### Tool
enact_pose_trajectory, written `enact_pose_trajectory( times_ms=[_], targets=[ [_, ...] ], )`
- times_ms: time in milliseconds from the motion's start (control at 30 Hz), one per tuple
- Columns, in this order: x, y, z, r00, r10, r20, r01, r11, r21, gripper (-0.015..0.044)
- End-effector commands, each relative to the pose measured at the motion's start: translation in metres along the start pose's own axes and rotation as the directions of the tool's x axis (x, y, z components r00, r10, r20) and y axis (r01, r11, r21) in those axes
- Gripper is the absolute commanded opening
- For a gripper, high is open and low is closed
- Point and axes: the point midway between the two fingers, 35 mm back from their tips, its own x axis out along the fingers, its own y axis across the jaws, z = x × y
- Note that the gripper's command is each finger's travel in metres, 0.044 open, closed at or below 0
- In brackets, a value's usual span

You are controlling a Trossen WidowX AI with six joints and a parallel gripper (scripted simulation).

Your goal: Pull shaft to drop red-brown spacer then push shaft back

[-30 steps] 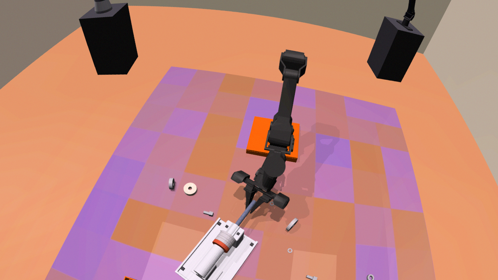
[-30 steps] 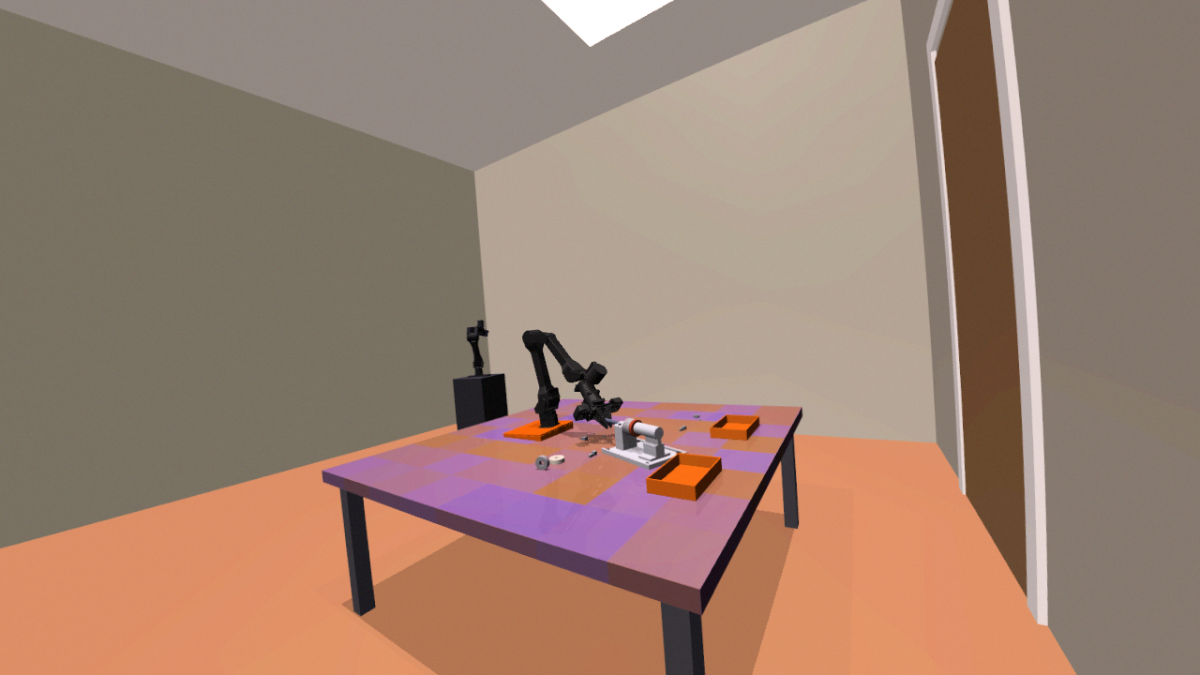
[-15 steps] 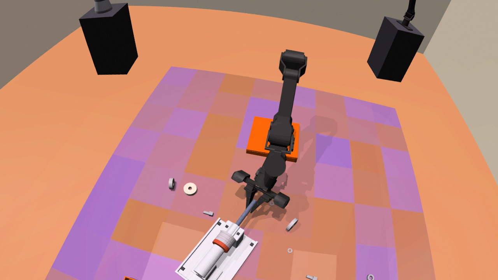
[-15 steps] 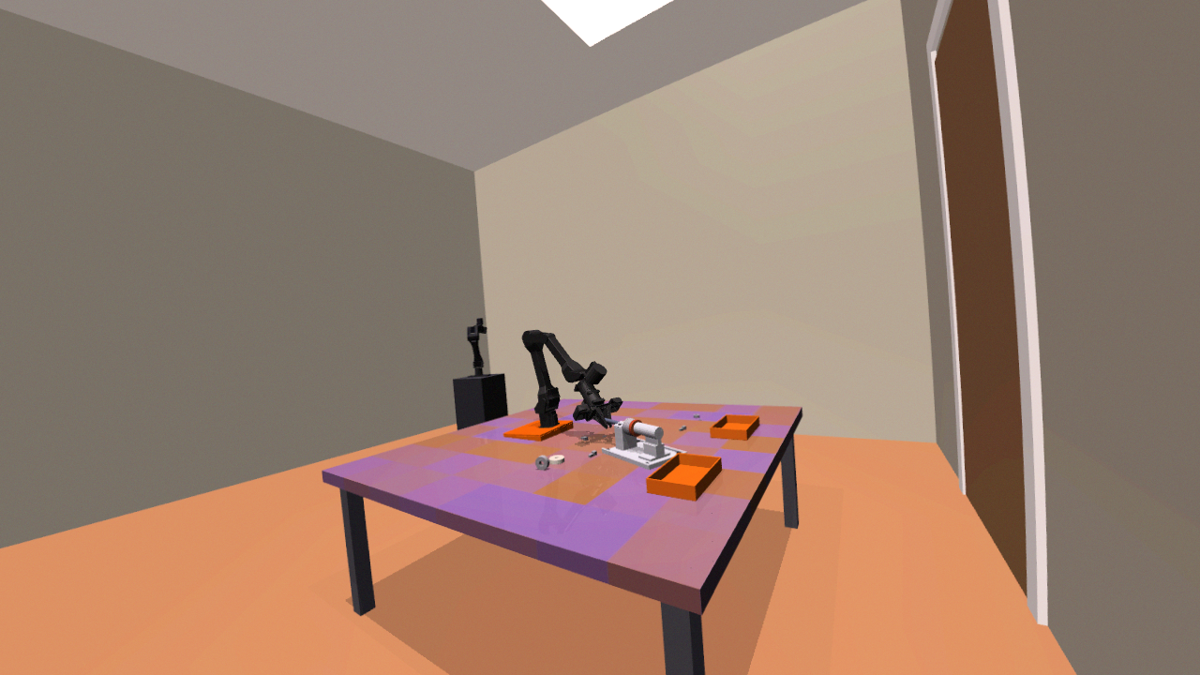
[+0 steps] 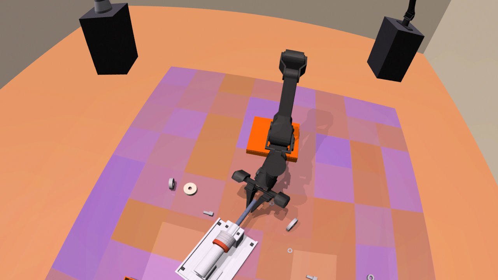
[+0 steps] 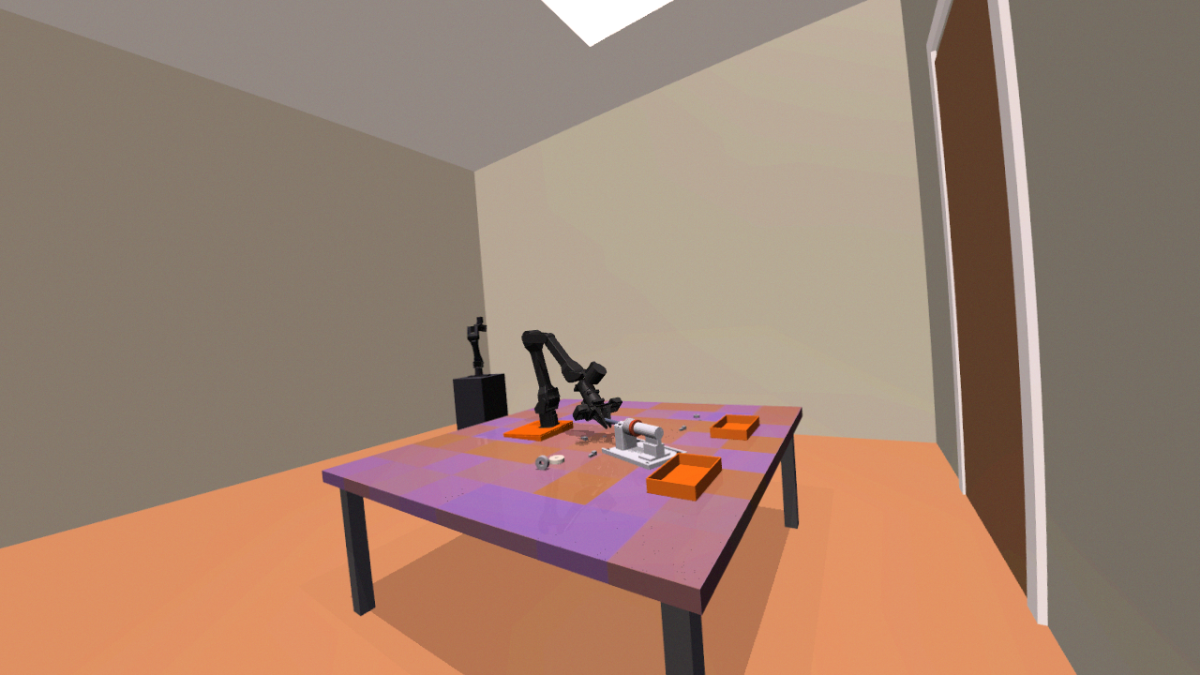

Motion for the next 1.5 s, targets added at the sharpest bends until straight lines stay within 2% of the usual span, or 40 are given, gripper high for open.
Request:
enact_pose_trajectory(
  times_ms=[0,1467],
  targets=[
    [-0.0005,0.0003,0.0006,1.000,0.002,0.000,-0.002,1.000,0.003,0.0000],
    [-0.0040,0.0002,0.0042,1.000,0.002,0.001,-0.002,1.000,0.003,0.0000]
  ],
)
